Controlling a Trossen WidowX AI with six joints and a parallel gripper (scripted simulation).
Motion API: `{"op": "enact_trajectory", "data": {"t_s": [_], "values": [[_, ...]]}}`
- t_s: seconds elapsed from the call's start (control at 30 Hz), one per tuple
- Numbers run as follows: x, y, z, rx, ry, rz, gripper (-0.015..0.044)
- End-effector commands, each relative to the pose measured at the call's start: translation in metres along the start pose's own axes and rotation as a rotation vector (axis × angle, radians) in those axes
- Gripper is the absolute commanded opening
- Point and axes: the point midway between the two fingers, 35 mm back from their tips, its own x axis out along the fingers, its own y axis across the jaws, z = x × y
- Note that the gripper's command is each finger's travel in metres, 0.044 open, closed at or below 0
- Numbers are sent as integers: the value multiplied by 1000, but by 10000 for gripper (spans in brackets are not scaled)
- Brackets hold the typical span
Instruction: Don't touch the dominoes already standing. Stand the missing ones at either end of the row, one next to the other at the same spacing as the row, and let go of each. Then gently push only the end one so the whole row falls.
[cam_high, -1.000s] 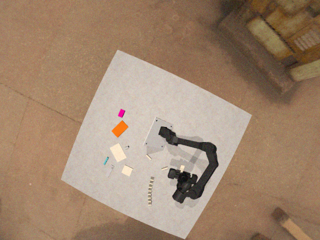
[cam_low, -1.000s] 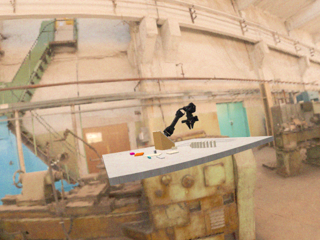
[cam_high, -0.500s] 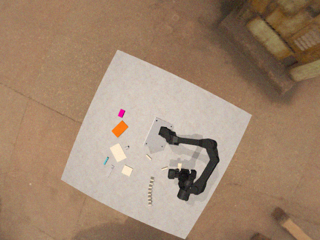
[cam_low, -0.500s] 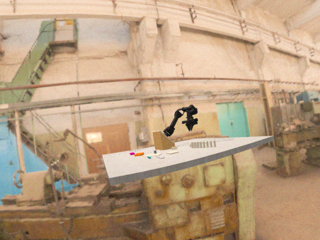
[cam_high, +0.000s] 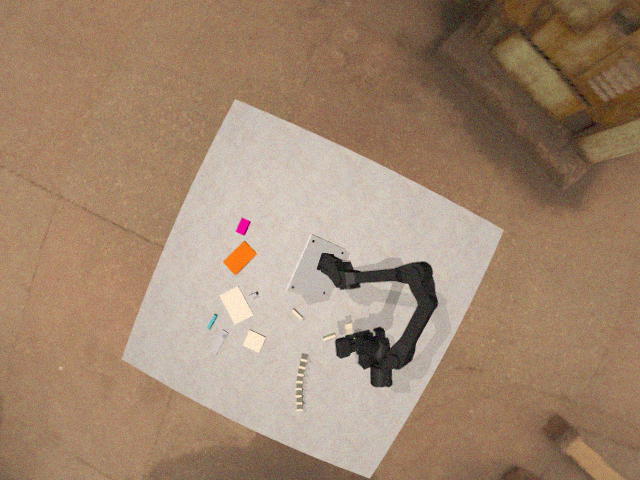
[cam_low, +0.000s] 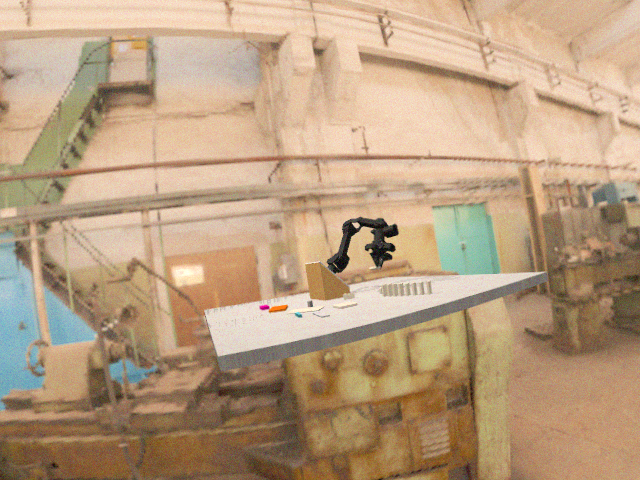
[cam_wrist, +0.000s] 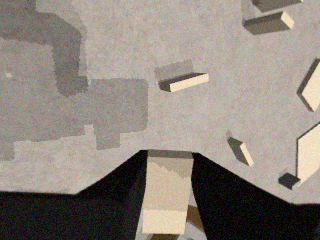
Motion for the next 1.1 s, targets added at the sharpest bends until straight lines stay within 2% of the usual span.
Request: {"op": "enact_trajectory", "data": {"t_s": [0.0,0.53,1.07], "values": [[7,-1,0,-27,-41,-56,107],[17,7,15,-102,-346,-228,107],[5,25,24,-43,-715,-256,107]]}}
